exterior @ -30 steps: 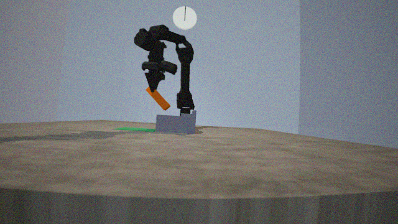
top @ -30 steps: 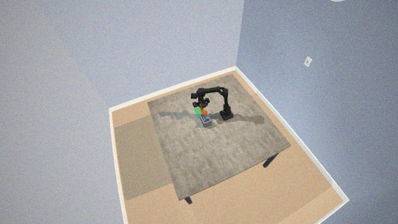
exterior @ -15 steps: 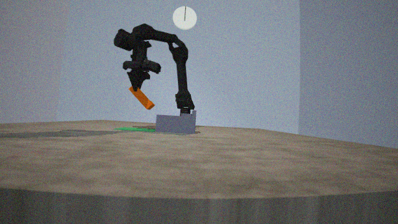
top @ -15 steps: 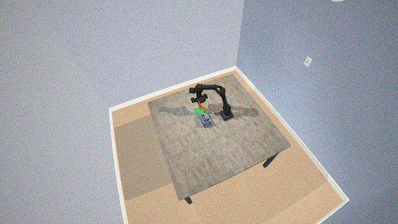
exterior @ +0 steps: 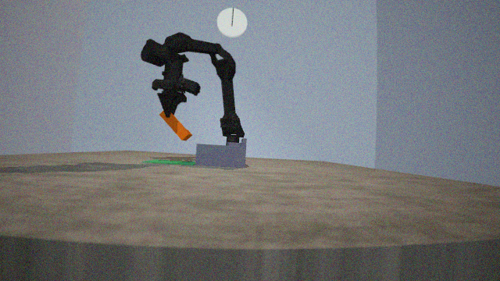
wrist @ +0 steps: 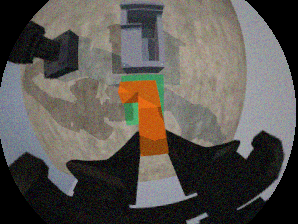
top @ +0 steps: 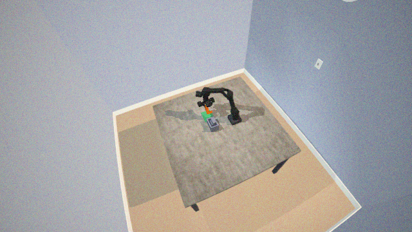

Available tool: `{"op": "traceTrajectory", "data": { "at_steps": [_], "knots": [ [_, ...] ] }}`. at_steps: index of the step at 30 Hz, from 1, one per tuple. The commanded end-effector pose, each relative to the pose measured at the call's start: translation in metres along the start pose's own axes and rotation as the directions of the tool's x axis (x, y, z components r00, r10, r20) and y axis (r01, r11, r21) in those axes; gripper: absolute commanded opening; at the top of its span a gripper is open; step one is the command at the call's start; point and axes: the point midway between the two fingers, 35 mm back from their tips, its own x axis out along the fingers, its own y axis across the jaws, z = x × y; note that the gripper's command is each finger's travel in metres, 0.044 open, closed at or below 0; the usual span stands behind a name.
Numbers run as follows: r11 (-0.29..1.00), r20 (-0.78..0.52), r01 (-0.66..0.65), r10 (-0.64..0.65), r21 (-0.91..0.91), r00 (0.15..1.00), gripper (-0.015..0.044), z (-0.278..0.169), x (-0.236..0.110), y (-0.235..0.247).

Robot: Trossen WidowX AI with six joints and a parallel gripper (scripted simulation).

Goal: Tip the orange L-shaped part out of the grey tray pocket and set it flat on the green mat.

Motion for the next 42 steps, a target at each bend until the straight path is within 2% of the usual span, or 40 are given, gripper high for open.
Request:
{"op": "traceTrajectory", "data": {
  "at_steps": [1, 42],
  "knots": [
    [1.000, 0.001, -0.005, 0.005, -0.003, 1.000, 0.0000, 0.000, 0.007, 0.001],
    [1.000, 0.001, -0.005, 0.005, -0.003, 1.000, 0.0000, 0.001, 0.069, 0.002]
  ]
}}
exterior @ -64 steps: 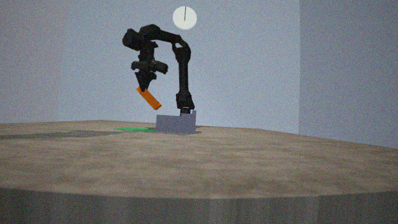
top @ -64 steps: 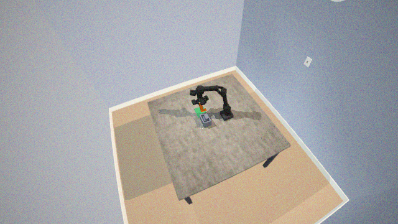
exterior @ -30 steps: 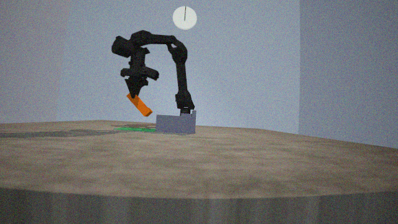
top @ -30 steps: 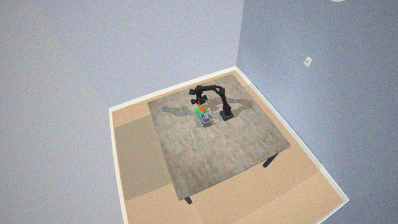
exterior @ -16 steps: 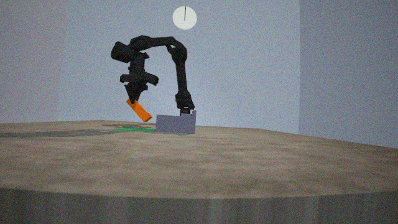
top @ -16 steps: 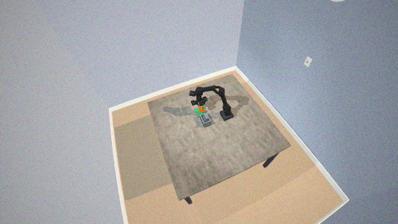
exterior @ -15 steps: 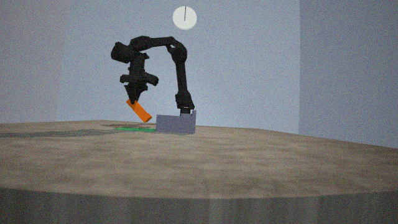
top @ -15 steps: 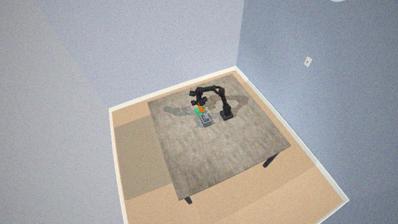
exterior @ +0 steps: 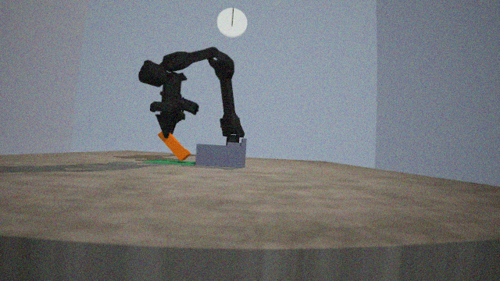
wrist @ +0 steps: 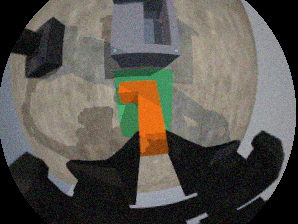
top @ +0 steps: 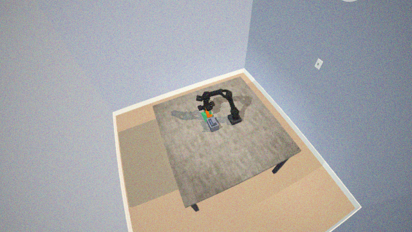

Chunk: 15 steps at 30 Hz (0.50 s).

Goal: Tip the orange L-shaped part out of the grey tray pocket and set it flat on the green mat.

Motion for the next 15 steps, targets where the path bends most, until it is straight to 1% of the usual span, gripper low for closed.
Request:
{"op": "traceTrajectory", "data": {
  "at_steps": [1, 13, 15],
  "knots": [
    [1.000, 0.001, -0.004, 0.004, 0.000, 1.000, 0.0000, 0.0006, 0.0046, 0.0013],
    [1.000, 0.003, -0.003, 0.003, 0.000, 1.000, 0.0000, 0.0009, 0.0044, 0.0012],
    [1.000, 0.003, -0.003, 0.003, 0.000, 1.000, 0.0053, 0.0009, 0.0044, 0.0012]
  ]
}}
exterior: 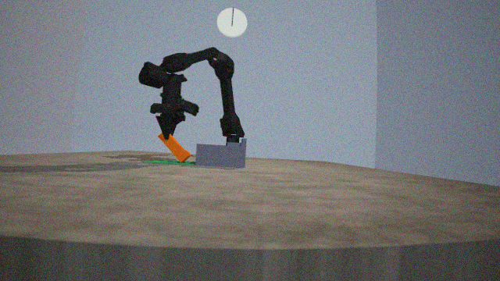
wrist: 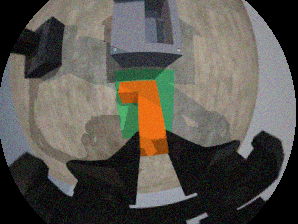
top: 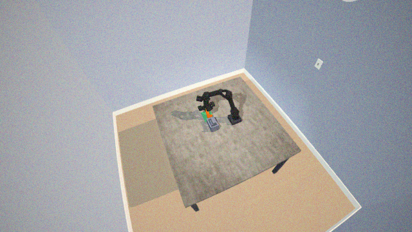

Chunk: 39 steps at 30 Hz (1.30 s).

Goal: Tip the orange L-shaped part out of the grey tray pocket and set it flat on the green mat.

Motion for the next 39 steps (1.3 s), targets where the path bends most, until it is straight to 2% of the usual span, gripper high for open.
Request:
{"op": "traceTrajectory", "data": {
  "at_steps": [1, 8, 13, 16, 18, 39],
  "knots": [
    [1.000, 0.000, 0.000, 0.000, 0.000, 1.000, 0.0079, 0.000, 0.000, 0.000],
    [1.000, 0.000, 0.000, 0.000, 0.000, 1.000, 0.0263, 0.000, -0.002, 0.000],
    [1.000, -0.001, 0.000, 0.000, 0.000, 1.000, 0.0394, -0.002, -0.043, -0.003],
    [1.000, -0.002, -0.001, 0.001, 0.000, 1.000, 0.0400, -0.001, -0.079, -0.001],
    [1.000, -0.002, -0.001, 0.001, 0.000, 1.000, 0.0400, 0.000, -0.088, 0.000],
    [1.000, -0.008, 0.010, -0.010, 0.003, 1.000, 0.0400, -0.001, -0.085, -0.001]
  ]
}}
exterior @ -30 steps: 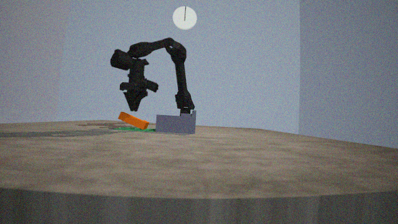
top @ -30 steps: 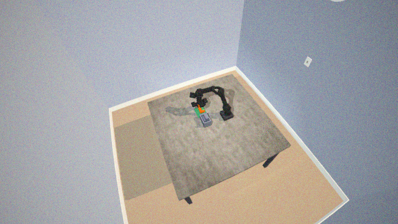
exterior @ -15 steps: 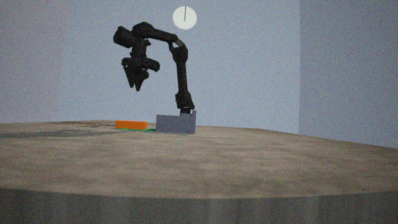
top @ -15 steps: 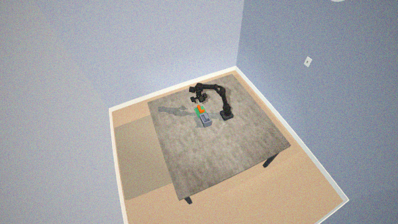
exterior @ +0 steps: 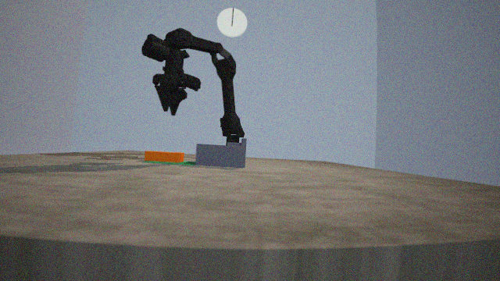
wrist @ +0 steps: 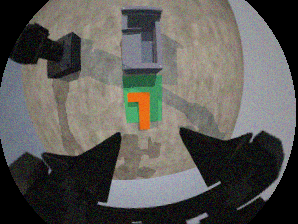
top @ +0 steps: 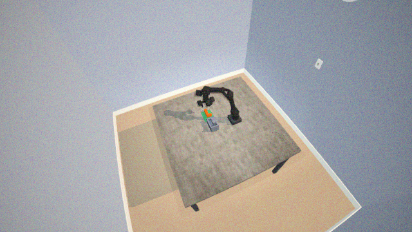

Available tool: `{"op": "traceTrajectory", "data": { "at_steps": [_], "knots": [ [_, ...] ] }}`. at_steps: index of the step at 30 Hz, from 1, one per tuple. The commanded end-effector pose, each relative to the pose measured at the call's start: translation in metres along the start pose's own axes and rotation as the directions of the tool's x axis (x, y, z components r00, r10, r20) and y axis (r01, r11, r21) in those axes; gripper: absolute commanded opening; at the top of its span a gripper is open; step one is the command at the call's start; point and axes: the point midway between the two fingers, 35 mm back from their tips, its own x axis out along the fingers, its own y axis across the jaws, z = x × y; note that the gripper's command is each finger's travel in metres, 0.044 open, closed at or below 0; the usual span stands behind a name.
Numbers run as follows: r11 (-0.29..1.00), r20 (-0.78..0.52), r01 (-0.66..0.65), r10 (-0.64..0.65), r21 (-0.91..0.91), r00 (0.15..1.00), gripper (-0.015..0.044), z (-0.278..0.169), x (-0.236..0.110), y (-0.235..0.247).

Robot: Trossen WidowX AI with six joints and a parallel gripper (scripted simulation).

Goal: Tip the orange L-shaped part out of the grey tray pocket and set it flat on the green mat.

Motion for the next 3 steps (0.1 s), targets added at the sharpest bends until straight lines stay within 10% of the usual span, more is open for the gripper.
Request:
{"op": "traceTrajectory", "data": {
  "at_steps": [1, 3],
  "knots": [
    [1.000, -0.001, 0.001, -0.001, 0.000, 1.000, 0.0400, -0.0001, 0.0000, -0.0002],
    [1.000, -0.001, 0.001, -0.001, 0.000, 1.000, 0.0400, -0.0001, 0.0000, -0.0002]
  ]
}}
